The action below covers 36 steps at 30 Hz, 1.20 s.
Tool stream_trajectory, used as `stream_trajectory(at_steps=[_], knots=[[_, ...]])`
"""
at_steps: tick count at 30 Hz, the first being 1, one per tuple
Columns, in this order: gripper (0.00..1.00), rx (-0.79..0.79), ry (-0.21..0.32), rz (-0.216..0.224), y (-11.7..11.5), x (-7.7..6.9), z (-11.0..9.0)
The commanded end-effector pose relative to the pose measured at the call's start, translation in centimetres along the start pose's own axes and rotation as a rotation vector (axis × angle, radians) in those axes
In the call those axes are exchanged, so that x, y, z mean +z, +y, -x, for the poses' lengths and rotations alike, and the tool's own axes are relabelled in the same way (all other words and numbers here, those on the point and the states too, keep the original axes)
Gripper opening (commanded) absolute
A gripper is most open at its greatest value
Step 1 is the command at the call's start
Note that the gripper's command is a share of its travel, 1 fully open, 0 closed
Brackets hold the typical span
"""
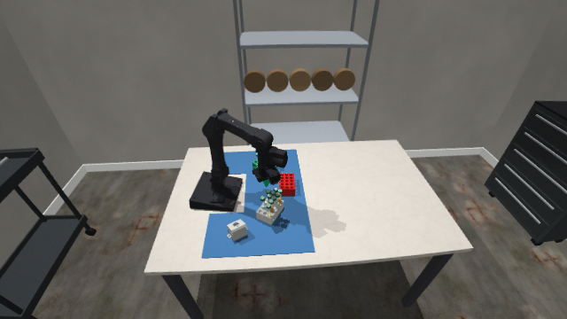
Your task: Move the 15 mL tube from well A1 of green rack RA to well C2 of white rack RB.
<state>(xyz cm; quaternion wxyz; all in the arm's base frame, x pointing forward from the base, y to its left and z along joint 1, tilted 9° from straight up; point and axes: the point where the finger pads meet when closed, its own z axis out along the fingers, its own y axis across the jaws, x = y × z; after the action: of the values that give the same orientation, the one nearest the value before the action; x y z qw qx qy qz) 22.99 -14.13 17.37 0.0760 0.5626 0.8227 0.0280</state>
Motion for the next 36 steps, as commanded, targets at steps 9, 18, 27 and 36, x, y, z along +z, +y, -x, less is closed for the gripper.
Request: stream_trajectory(at_steps=[9, 18, 27, 36], knots=[[0.0, -0.031, -0.009, 0.006, -2.0, -0.2, 1.8], [0.0, -0.031, -0.009, 0.005, -4.5, -0.2, 3.1], [0.0, -0.031, -0.009, 0.004, -7.3, -0.2, 4.5], [0.0, -0.031, -0.009, 0.003, -9.2, -0.2, 5.1]])
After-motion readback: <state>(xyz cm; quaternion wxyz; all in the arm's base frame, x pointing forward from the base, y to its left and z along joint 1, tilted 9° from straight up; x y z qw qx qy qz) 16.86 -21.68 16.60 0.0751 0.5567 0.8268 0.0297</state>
